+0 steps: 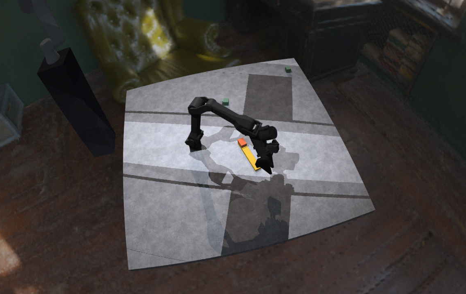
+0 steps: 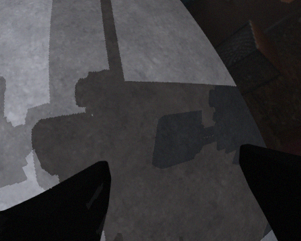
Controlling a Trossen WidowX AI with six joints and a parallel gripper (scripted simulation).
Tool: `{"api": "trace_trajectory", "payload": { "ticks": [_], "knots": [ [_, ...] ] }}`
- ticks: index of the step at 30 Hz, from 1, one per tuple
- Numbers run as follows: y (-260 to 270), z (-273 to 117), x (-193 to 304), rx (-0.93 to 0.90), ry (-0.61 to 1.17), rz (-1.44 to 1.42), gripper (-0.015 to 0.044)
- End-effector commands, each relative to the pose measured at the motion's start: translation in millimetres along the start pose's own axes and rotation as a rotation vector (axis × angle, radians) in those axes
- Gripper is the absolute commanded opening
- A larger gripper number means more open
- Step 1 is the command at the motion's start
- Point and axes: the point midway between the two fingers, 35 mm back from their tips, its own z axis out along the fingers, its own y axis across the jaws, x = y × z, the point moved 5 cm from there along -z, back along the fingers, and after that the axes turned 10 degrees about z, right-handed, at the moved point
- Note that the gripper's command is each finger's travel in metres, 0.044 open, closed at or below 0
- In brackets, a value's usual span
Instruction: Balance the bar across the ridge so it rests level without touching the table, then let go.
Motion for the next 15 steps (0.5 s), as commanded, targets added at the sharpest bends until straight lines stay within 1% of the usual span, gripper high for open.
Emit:
{"api": "trace_trajectory", "payload": {
  "ticks": [1, 15],
  "knots": [
    [9.8, -5.4, 4.6, -0.056, 0.039, 0.091, 0.0315],
    [42.9, -25.1, 29.4, -0.191, 0.256, 0.401, 0.0315]
  ]
}}
